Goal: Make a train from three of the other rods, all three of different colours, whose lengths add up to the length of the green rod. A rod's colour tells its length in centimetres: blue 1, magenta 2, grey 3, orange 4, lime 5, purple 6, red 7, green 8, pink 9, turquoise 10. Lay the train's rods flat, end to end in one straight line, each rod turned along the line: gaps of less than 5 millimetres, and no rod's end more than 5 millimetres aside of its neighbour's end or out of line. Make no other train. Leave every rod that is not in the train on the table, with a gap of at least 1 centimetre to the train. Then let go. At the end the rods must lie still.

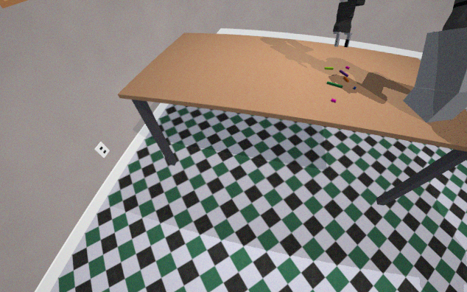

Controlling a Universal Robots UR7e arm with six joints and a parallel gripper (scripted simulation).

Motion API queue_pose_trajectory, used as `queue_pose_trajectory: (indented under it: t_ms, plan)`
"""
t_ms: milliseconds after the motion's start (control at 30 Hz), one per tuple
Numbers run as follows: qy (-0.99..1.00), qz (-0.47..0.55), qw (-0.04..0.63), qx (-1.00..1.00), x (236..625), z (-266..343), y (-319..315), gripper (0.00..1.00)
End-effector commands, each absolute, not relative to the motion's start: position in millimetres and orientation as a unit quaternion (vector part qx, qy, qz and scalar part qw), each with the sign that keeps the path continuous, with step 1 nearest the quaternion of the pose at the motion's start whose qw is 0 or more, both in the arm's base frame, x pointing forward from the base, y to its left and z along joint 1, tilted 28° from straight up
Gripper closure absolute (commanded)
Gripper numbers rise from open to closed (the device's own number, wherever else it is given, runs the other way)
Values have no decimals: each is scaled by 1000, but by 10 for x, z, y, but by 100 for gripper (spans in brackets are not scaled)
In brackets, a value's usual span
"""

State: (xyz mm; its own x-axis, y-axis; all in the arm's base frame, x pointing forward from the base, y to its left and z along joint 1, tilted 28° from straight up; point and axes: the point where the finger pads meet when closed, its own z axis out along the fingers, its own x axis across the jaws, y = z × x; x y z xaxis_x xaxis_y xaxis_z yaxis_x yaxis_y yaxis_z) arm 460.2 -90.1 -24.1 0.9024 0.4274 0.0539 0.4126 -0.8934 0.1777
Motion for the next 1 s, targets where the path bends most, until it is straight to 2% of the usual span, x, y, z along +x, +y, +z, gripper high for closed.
queue_pose_trajectory:
  t_ms: [0,433,967]
  plan:
    - [165,54,87,981,4588,-394,-965,0]
    - [-50,90,105,989,4421,-930,-1193,0]
    - [-273,134,112,946,4113,-1276,-1375,0]
